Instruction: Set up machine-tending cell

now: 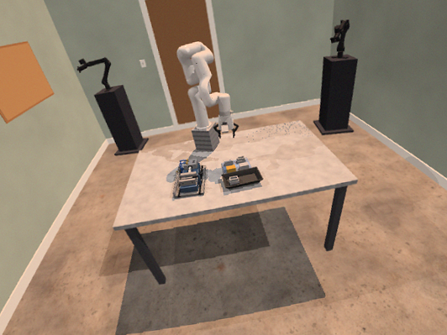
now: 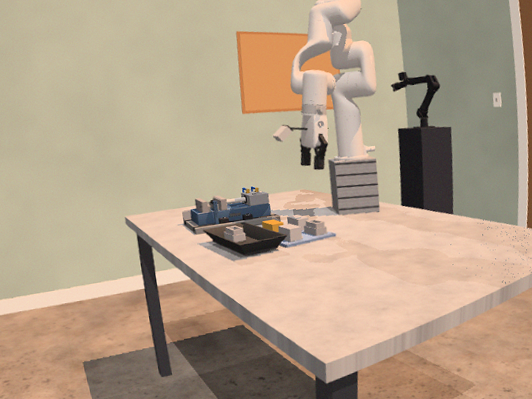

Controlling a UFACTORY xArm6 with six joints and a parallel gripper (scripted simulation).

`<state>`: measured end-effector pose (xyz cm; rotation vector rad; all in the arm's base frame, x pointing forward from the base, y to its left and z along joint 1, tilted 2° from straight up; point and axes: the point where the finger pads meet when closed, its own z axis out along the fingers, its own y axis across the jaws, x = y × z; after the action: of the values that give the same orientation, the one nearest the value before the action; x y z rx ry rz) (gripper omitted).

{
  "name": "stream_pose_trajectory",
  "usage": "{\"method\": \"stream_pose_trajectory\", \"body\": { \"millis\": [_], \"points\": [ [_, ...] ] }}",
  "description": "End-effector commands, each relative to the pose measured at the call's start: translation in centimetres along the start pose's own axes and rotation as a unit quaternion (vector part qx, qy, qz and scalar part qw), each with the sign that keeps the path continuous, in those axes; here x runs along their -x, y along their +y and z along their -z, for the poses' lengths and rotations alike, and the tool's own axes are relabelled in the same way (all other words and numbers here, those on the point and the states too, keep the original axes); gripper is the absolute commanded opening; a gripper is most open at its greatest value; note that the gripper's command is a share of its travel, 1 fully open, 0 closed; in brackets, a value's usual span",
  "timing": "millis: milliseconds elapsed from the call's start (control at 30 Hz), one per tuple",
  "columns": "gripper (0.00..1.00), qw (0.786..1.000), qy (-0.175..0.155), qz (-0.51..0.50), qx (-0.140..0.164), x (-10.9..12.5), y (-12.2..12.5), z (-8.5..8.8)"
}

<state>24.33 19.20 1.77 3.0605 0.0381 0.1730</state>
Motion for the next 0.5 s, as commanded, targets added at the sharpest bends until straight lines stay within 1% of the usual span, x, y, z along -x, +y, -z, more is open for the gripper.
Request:
{"method": "stream_pose_trajectory", "body": {
  "millis": [0,33,233,467],
  "points": [
    [1.00,1.000,-0.018,0.007,-0.014,0.1,-1.3,0.0],
    [1.00,1.000,-0.018,0.007,-0.014,0.1,-1.3,0.0],
    [1.00,0.999,-0.036,0.015,-0.032,0.5,-3.0,-0.1],
    [1.00,0.998,-0.039,0.017,-0.035,0.6,-3.3,-0.1]
  ]
}}
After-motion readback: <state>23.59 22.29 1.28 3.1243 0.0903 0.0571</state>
